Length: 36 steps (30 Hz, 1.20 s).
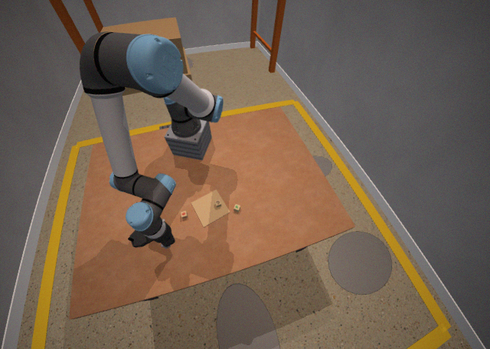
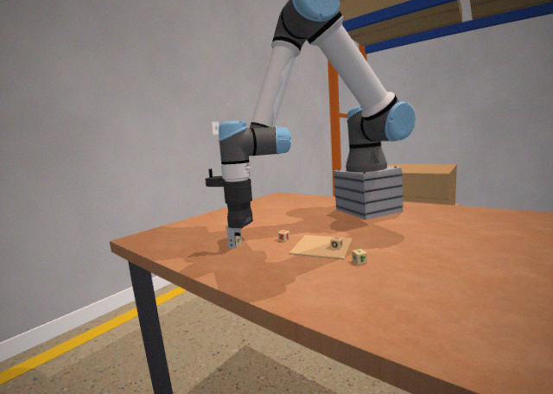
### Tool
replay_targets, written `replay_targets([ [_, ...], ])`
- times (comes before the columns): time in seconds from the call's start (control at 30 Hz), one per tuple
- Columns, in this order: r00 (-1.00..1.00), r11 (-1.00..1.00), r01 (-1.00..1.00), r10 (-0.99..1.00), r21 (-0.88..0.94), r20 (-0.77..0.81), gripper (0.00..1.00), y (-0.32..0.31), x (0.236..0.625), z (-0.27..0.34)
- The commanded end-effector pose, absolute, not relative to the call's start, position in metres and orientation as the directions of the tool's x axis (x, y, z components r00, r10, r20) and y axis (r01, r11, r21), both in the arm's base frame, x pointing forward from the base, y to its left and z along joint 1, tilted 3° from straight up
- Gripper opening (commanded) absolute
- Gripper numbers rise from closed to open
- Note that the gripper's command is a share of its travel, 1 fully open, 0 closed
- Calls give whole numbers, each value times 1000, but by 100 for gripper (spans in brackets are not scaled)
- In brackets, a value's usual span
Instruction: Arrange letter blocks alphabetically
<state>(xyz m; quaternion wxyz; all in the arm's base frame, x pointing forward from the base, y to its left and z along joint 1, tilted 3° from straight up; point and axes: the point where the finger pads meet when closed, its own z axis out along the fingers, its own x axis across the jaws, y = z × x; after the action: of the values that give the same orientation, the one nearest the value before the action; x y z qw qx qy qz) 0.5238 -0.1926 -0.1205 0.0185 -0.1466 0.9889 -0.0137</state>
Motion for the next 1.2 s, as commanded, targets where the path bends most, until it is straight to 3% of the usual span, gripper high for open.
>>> replay_targets([
  [0.0, -956, 957, -289, -291, -34, -34, 49, -193, 524, -120],
  [0.63, -956, 957, -289, -291, -34, -34, 49, -193, 524, -117],
  [1.17, -956, 957, -289, -291, -34, -34, 49, -191, 521, -48],
])
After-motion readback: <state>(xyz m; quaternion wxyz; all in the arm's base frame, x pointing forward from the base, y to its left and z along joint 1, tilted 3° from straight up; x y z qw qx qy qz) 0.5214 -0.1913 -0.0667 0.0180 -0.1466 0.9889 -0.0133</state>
